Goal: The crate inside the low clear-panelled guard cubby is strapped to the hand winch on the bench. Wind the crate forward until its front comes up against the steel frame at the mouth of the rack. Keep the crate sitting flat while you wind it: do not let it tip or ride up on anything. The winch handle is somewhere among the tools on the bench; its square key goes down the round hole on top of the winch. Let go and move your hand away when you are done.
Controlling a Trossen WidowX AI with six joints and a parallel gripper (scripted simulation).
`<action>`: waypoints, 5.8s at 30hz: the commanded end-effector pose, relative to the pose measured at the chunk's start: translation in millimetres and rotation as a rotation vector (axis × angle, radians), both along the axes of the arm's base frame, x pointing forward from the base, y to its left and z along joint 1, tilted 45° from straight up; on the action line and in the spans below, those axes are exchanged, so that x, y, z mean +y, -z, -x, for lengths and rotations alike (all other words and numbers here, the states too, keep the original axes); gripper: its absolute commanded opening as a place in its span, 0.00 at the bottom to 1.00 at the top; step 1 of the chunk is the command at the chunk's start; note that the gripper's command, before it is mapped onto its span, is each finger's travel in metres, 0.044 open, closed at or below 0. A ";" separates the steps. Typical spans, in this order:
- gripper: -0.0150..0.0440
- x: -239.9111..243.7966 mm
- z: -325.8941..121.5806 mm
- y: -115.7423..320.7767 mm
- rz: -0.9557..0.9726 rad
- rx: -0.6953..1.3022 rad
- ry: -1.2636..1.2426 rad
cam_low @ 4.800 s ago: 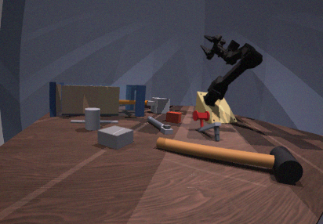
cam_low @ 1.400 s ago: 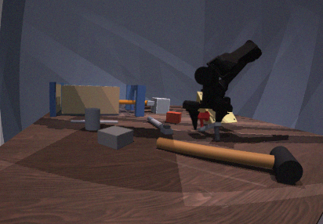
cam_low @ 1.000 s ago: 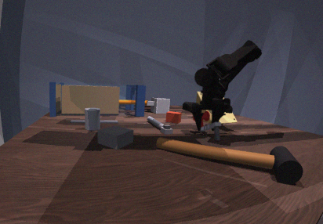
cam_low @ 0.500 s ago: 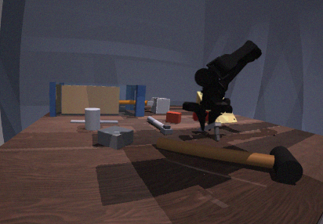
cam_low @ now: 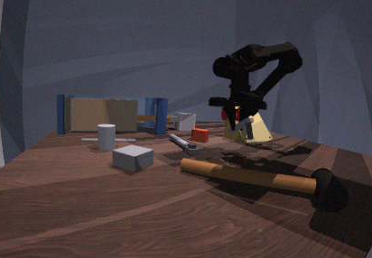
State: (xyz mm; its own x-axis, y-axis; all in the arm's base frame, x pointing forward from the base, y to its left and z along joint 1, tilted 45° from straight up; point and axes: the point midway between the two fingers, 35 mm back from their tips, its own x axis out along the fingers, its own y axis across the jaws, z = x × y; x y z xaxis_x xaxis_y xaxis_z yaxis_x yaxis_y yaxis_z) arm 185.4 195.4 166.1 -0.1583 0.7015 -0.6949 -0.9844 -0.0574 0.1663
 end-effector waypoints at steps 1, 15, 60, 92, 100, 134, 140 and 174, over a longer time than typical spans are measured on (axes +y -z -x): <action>0.25 -33.2 -2.9 -45.5 -0.062 -0.028 0.015; 0.25 -48.0 -28.3 -30.9 -0.024 -0.048 0.059; 0.25 -321.2 -98.6 158.3 0.358 0.292 0.611; 0.25 -444.8 7.1 266.9 0.524 0.705 0.635; 0.25 -448.1 4.4 265.2 0.532 0.752 0.552; 0.25 -417.4 10.4 301.7 0.537 0.768 0.518; 0.25 -415.8 10.7 302.2 0.538 0.769 0.516; 0.25 -416.9 8.3 301.4 0.538 0.771 0.514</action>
State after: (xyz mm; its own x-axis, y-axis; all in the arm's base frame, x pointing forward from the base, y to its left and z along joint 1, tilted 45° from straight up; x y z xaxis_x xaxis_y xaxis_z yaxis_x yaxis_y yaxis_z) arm 177.3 -216.9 -140.0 -0.4637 0.4435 -0.7670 -0.4902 0.5927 0.6391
